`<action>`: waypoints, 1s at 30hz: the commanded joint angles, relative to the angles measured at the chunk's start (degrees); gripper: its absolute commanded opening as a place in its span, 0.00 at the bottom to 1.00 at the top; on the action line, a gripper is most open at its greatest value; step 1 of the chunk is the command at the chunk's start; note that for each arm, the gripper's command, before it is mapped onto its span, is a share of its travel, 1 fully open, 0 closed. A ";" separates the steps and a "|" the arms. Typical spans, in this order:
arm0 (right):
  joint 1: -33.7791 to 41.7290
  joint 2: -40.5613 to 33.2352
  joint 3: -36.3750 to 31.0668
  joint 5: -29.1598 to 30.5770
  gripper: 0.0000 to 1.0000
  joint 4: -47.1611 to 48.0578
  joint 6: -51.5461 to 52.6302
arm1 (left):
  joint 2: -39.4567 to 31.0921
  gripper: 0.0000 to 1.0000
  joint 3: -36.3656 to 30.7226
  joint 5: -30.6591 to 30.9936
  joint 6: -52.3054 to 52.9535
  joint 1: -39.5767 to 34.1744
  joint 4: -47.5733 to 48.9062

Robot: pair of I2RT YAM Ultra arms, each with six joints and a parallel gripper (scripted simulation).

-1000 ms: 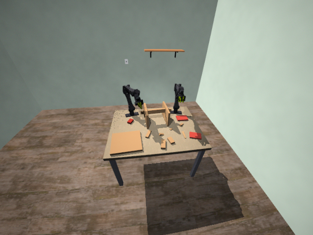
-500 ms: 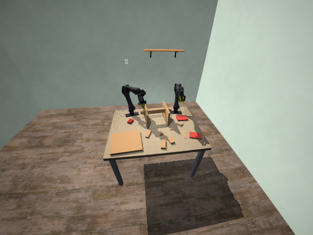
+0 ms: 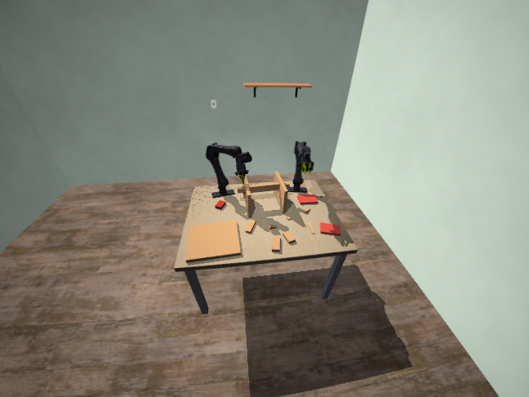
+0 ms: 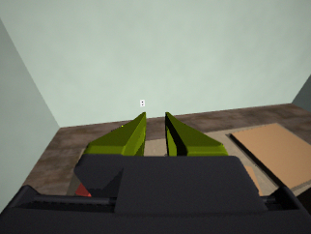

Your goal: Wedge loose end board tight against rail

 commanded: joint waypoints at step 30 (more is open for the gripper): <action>3.85 -0.95 -1.57 3.46 0.00 -5.62 5.01 | -0.93 0.22 2.20 -0.27 -0.27 -0.48 1.20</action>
